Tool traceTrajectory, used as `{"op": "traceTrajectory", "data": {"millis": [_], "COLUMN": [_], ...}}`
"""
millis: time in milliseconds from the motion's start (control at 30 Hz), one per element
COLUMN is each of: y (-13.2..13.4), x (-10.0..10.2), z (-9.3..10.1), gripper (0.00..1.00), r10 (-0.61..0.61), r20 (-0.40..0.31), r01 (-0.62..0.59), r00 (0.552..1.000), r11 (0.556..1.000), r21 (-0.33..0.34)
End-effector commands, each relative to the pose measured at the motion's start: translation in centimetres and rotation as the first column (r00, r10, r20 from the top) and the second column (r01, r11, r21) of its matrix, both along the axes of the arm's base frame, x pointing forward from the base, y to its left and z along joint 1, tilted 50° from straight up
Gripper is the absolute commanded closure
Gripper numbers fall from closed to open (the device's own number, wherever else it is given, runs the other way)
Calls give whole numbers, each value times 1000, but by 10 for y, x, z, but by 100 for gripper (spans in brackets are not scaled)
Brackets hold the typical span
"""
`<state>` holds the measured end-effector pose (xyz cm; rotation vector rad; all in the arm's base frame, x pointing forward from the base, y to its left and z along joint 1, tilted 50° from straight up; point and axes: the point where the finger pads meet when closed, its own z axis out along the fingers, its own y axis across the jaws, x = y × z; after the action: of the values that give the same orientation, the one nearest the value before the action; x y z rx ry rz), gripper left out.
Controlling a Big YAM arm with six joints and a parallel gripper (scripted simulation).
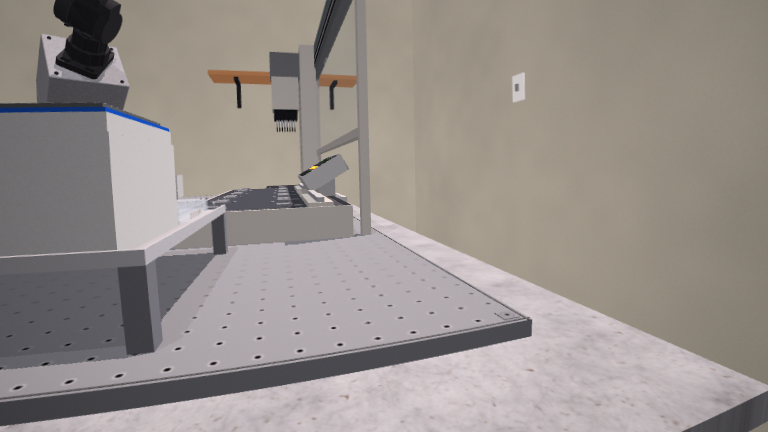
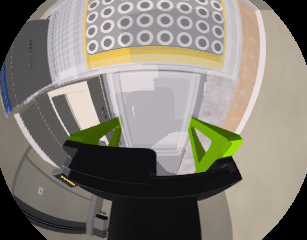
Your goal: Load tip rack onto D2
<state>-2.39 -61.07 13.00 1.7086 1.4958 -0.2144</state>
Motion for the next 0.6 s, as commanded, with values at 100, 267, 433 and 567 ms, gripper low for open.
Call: {"op": "traceTrajectory", "data": {"millis": [100,267,433,567], "y": [-10,-10,1,7], "x": [2,2,-15,-16], "z": [6,6,26,22], "gripper": [0,0,0,0], "r10": [0,0,-16,-16], "r20": [0,0,-10,-10], "r01": [0,0,15,15], "r00": [1000,1000,1000,1000], "r11": [1000,1000,999,1000], "r21": [-15,-15,-36,-25]}}
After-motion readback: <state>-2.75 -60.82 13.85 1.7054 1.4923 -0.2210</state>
